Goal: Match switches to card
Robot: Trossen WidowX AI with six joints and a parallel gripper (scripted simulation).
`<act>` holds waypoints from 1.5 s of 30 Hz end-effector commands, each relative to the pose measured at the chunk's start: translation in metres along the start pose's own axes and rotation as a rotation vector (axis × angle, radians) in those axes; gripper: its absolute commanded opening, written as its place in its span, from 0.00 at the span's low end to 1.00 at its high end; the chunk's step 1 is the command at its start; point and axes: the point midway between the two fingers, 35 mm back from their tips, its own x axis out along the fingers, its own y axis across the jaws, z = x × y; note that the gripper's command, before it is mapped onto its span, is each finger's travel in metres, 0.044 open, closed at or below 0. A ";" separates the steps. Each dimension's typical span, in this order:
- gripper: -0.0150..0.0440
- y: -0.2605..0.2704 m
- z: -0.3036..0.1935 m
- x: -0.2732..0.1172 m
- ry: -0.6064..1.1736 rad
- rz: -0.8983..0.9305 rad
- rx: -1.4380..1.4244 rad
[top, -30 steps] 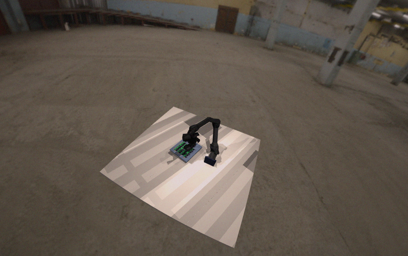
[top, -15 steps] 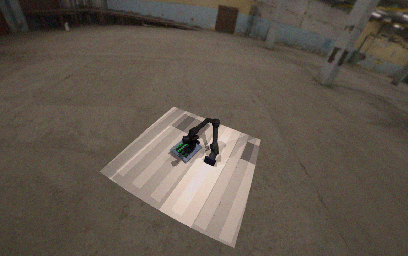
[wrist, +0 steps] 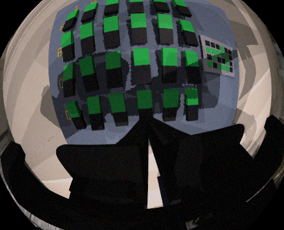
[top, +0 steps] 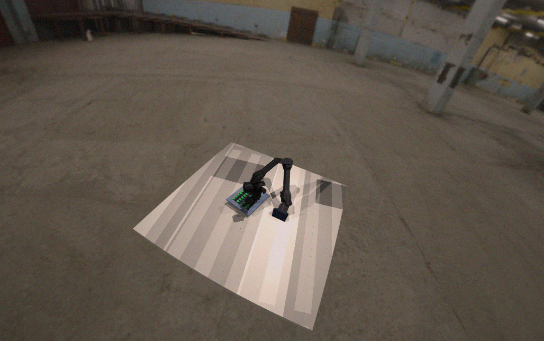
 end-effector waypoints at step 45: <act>0.25 0.000 0.001 0.005 -0.005 -0.003 -0.003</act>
